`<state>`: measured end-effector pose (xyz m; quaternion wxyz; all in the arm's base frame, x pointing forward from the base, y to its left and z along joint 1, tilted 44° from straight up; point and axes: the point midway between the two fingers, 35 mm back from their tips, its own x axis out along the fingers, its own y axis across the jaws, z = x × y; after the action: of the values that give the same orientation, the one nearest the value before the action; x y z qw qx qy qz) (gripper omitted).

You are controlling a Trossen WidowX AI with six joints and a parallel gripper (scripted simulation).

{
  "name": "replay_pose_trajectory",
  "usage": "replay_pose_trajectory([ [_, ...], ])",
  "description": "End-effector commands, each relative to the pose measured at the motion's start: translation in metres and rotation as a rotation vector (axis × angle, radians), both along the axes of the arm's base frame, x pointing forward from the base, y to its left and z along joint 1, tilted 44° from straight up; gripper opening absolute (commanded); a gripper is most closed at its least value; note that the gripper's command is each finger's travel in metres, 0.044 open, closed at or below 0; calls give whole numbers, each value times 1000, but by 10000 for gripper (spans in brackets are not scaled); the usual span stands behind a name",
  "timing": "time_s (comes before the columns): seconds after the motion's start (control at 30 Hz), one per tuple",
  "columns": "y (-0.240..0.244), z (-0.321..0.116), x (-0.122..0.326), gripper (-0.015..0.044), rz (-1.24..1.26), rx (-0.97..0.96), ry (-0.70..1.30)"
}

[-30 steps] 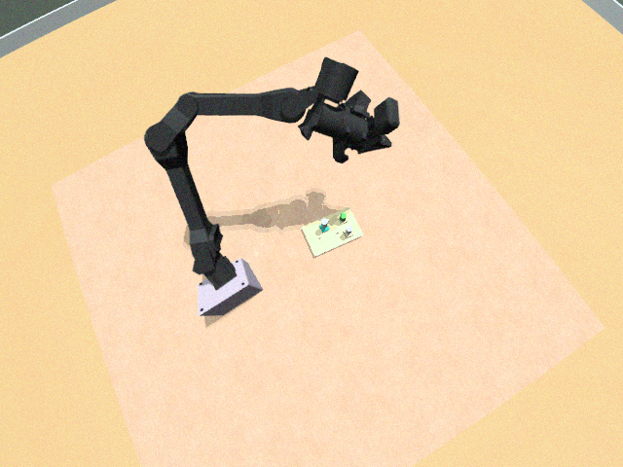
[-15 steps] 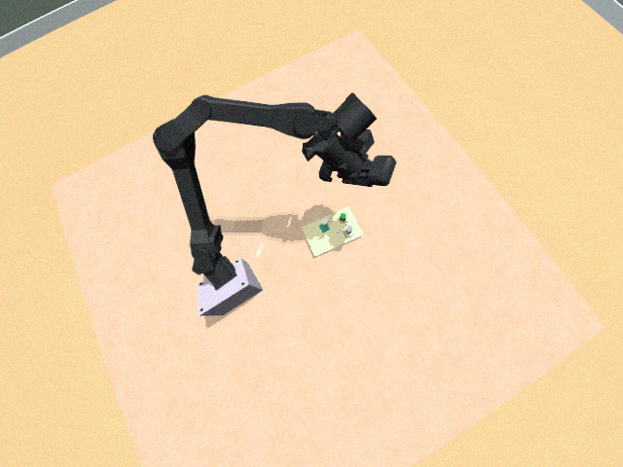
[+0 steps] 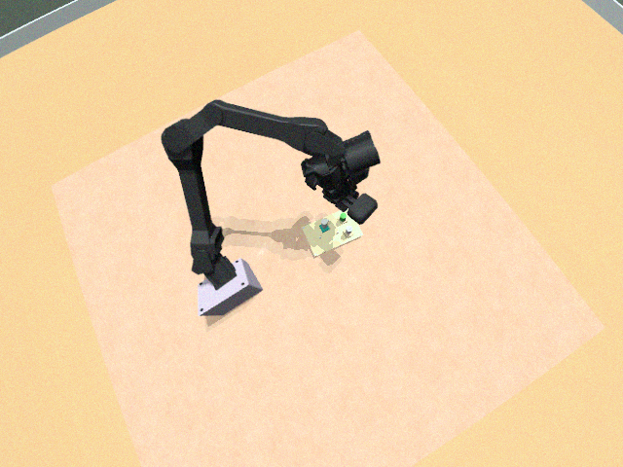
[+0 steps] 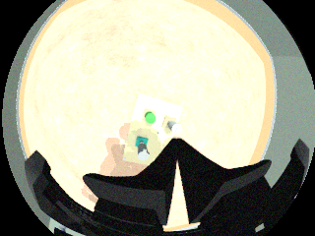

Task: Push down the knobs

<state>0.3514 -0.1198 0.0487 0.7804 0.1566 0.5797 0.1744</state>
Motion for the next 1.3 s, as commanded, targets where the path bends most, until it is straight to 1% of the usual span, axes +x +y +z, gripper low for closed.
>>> replay_pose_trajectory([
  [0.0, 11, -8, -17, 0, -49, 109, 104],
  [0.33, 31, -10, -47, 0, -158, 319, 307],
  [0.6, 31, -10, -48, 0, -160, 322, 311],
  [0.73, 45, -24, -46, 0, -160, 323, 310],
  [1.27, 54, -34, -44, 0, -160, 323, 310],
])
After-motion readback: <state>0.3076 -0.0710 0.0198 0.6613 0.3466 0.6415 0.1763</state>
